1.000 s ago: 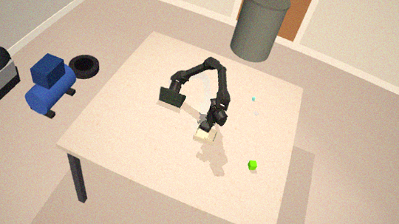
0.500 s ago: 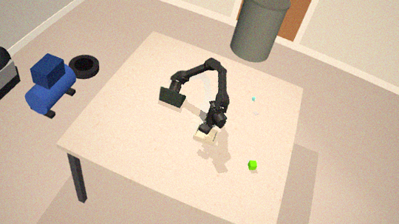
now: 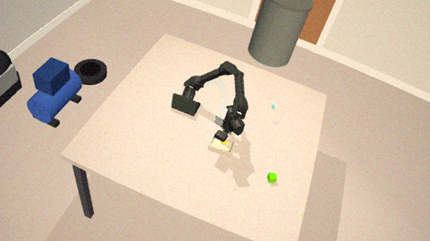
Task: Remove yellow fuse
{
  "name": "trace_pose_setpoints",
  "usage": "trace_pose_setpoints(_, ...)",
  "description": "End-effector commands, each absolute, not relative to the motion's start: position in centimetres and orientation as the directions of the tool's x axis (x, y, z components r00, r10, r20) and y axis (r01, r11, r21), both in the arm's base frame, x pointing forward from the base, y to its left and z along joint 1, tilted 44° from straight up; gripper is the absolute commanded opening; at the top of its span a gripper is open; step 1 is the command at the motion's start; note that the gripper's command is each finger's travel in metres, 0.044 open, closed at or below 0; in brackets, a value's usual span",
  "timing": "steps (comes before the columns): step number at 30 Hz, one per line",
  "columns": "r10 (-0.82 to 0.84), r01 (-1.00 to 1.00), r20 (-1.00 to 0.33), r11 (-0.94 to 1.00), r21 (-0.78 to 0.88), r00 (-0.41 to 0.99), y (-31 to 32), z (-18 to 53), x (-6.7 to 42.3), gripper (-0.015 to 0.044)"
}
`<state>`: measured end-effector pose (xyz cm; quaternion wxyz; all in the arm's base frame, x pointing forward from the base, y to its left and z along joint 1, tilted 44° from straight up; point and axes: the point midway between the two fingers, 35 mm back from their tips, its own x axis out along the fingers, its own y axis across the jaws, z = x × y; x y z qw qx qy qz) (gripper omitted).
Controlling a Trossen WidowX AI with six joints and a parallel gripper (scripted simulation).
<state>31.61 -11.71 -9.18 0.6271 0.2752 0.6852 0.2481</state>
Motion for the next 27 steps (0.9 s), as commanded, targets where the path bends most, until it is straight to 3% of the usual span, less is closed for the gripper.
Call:
trace_pose_setpoints(1, 0.68, 0.06, -0.731, 0.733, 0.677, -0.051, -12.88, -8.13, 31.83, 0.033)
trace_pose_setpoints(27, 0.684, 0.065, -0.728, 0.73, 0.681, -0.048, -12.74, -8.19, 31.84, 0.033)
